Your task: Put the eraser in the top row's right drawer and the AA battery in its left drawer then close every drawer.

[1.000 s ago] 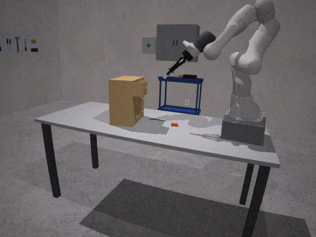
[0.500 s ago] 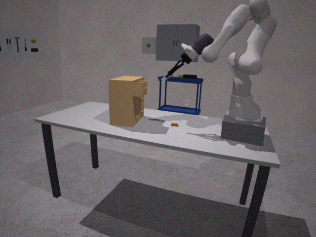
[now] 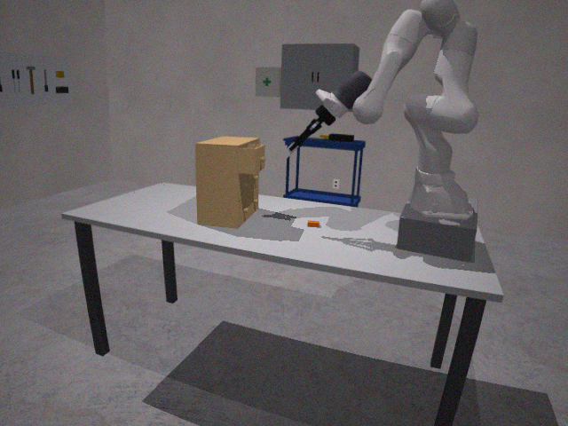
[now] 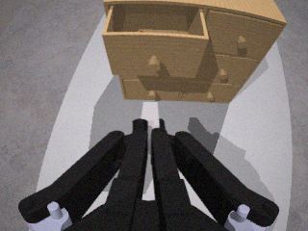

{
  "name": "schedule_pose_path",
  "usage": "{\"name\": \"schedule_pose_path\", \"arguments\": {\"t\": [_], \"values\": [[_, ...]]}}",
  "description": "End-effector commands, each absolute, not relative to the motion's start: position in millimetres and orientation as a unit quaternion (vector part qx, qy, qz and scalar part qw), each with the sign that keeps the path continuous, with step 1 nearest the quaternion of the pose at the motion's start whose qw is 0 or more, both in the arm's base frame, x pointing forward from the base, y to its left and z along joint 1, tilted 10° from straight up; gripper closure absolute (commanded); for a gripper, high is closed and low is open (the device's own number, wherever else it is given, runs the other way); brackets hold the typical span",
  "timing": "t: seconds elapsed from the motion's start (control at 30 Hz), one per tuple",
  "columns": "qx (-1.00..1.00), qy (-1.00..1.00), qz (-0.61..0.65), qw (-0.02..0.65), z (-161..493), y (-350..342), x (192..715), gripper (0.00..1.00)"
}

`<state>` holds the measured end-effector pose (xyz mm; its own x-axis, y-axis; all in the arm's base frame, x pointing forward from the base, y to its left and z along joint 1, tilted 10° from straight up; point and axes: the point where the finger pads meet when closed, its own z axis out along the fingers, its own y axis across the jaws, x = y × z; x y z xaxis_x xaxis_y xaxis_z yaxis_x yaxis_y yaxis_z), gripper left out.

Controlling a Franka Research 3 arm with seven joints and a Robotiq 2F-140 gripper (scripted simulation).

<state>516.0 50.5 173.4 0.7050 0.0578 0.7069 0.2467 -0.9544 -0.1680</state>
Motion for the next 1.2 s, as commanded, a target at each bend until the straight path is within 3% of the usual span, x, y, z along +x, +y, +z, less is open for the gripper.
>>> {"name": "schedule_pose_path", "arguments": {"t": [0.0, 1.17], "values": [[-0.909, -0.075, -0.390, 0.127, 178, 49, 527, 1.00], [-0.909, -0.075, -0.390, 0.127, 155, 58, 546, 1.00]]}}
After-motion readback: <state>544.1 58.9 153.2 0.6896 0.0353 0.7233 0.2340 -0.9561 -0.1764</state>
